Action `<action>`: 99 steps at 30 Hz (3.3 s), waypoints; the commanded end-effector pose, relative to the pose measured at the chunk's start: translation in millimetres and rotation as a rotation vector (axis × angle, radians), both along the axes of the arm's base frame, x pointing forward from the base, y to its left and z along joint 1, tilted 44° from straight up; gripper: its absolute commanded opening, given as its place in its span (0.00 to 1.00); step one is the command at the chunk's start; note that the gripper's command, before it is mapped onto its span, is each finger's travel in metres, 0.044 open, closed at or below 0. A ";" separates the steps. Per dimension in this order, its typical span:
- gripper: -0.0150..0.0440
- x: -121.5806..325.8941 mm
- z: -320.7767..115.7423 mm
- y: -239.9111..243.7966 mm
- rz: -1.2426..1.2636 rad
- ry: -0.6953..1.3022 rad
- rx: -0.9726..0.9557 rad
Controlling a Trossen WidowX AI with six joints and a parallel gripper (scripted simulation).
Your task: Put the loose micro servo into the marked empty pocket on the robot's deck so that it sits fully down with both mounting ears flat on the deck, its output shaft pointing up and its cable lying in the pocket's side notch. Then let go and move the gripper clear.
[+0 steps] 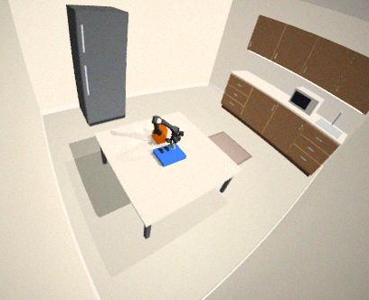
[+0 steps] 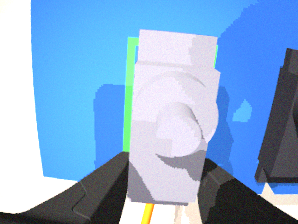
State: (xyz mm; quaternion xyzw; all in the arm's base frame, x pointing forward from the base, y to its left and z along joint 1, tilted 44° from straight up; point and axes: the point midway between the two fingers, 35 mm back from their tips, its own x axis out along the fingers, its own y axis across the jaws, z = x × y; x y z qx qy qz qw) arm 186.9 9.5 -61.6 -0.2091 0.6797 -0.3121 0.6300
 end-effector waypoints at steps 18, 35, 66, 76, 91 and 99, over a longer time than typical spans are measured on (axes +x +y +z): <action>0.25 -2.3 -13.8 -13.5 0.005 0.000 -0.001; 0.57 -2.0 -12.1 -11.3 0.005 0.000 -0.001; 1.00 116.4 65.9 44.8 0.004 -0.008 0.003; 1.00 112.3 88.9 66.9 0.000 -0.014 0.005; 1.00 112.3 88.9 66.9 0.000 -0.014 0.005; 1.00 112.3 88.9 66.9 0.000 -0.014 0.005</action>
